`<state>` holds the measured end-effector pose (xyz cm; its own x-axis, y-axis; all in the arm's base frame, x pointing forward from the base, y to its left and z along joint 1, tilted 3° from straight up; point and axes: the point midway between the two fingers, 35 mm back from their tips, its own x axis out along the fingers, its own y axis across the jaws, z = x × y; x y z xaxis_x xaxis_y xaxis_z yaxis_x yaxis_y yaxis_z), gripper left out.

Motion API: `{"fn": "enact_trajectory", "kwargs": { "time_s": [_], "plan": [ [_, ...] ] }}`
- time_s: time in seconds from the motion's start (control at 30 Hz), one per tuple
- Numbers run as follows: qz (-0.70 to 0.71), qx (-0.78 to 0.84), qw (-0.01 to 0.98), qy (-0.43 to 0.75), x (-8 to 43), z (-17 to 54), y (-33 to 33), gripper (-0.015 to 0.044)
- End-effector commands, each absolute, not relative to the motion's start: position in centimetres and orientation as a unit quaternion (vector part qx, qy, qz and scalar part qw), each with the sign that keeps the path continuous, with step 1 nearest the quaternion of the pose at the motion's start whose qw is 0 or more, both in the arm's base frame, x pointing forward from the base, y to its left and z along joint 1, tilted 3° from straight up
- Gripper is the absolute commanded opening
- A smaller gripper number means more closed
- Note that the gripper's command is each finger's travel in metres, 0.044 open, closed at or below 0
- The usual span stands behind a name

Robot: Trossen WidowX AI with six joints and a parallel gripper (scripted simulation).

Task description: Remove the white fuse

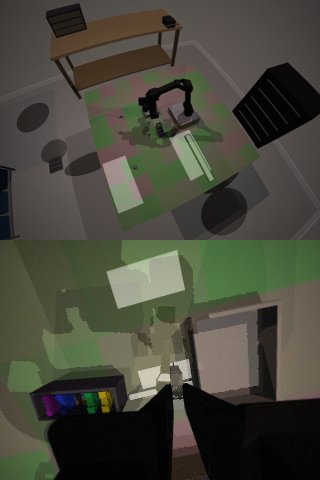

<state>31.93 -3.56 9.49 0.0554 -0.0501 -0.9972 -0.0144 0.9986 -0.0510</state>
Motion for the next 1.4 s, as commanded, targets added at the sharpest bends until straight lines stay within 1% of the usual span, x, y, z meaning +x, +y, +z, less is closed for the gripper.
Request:
{"fn": "enact_trajectory", "kwargs": {
  "time_s": [0.0, 0.37, 1.37],
  "plan": [
    [-0.011, -0.024, 0.724, 0.689, 32.0, 9.5, -5.9, 0.0],
    [-0.013, -0.026, 0.724, 0.689, 31.5, 9.8, -11.8, 0.0],
    [-0.013, -0.026, 0.724, 0.689, 31.7, 5.8, -12.1, 0.0]
  ]
}}
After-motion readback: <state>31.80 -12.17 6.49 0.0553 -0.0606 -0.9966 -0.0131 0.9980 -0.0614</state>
